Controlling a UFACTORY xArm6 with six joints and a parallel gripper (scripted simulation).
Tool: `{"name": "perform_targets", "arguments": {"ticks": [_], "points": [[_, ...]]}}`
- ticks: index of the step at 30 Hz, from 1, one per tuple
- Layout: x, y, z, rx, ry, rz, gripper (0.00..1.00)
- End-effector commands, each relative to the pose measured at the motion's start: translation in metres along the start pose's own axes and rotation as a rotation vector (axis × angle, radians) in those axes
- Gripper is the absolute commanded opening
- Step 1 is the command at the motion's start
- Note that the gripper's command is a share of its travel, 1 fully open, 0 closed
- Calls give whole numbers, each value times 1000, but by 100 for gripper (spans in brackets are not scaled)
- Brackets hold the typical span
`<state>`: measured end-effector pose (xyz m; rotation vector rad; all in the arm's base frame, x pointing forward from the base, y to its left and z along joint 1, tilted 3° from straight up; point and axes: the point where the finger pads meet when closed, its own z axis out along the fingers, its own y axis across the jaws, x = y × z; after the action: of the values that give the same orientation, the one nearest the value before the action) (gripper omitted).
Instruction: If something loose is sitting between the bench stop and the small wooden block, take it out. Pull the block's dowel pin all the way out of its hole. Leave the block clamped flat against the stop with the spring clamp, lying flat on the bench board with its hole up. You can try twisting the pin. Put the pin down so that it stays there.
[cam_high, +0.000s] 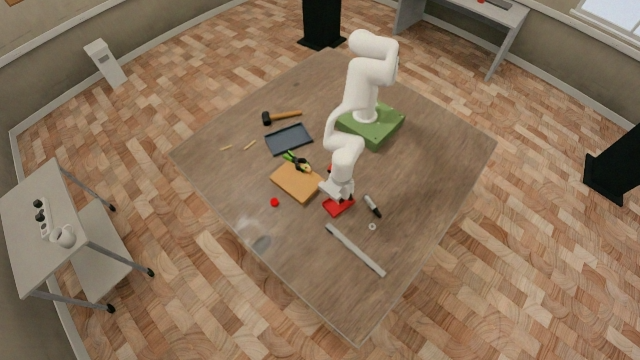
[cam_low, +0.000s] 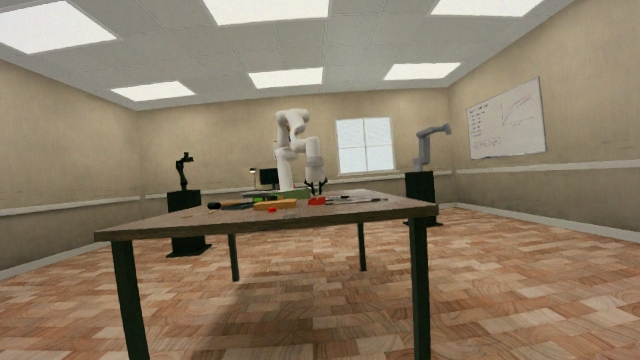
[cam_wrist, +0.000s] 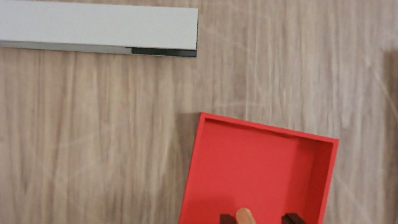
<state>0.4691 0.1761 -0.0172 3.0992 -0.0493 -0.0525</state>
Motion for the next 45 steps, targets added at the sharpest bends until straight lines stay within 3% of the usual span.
{"name": "perform_targets", "arguments": {"ticks": [1,4,19,28,45], "points": [[2,-1,-13,3,6,0,28],[2,-1,-17,3,7,0,28],[2,-1,-71,3,7,0,28],[2,-1,-90,3,7,0,28],[2,-1,-101,3,7,0,28]]}}
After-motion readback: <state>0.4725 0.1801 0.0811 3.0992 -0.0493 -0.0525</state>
